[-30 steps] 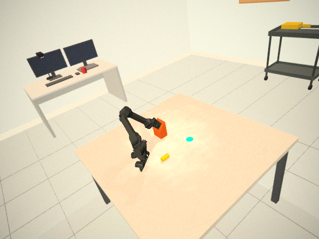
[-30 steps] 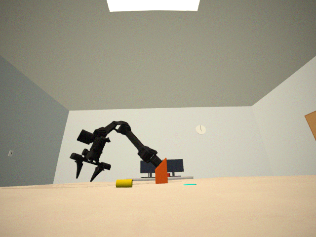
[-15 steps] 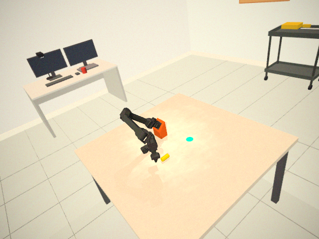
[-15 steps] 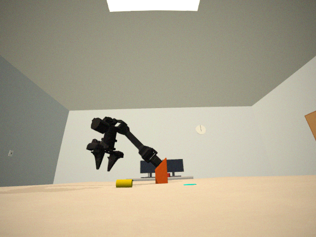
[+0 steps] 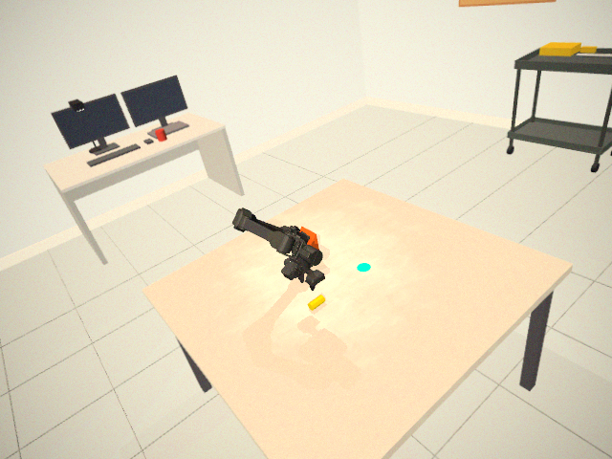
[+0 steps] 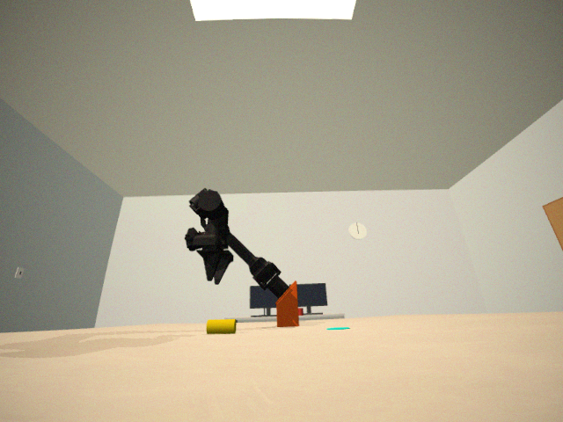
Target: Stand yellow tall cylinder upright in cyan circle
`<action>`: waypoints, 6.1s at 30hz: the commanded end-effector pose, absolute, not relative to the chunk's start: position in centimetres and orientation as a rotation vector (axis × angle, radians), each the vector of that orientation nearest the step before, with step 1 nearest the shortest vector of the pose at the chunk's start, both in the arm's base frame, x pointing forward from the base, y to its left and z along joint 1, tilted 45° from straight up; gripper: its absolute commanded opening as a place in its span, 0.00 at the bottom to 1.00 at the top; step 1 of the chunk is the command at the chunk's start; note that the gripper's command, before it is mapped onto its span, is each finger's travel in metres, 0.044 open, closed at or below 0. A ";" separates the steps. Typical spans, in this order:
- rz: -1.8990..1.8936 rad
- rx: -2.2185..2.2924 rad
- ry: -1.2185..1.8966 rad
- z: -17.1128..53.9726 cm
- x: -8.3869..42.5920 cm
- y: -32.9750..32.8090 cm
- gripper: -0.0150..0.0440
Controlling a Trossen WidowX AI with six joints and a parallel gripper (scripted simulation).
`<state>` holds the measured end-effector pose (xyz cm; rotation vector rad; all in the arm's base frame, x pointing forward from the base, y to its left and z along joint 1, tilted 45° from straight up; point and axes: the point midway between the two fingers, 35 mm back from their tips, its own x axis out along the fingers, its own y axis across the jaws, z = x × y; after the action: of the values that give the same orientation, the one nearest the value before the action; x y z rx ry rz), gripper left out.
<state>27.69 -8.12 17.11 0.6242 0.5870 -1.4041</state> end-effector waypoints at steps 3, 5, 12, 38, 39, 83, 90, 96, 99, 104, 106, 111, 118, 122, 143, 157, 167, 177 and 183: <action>-1.403 0.594 0.620 17.0 27.4 -7.5 0.78; -1.406 0.603 0.620 16.3 27.6 -8.1 0.78; -1.410 0.619 0.614 10.9 28.3 -13.5 0.78; -1.403 0.592 0.616 9.7 28.2 -14.9 0.43; -1.403 0.593 0.617 9.9 28.2 -14.7 0.43; -1.309 0.437 0.762 15.7 28.2 -5.7 0.43; -1.213 0.288 0.884 14.4 28.8 -3.9 0.43; -1.126 0.158 0.982 13.3 29.1 -2.4 0.43; -1.080 0.093 1.028 12.7 29.3 -1.7 0.43; -1.003 -0.016 1.101 11.7 29.4 -0.4 0.43; -0.971 -0.057 1.129 11.4 29.5 0.1 0.43; -0.890 -0.161 1.196 10.4 29.6 1.4 0.43; -0.773 -0.307 1.283 9.0 29.7 3.2 0.43; -0.704 -0.390 1.329 8.1 29.6 4.2 0.43; -0.319 -0.832 1.524 3.8 28.4 9.2 0.43; -0.044 -1.126 1.613 0.9 26.9 12.2 0.43; 0.160 -1.333 1.658 -1.2 25.5 14.1 0.43; 0.368 -1.534 1.686 -3.2 23.9 15.7 0.43; 0.382 -1.547 1.687 -3.4 23.7 15.8 0.43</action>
<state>23.87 15.69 -3.11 -1.5309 1.6839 0.3593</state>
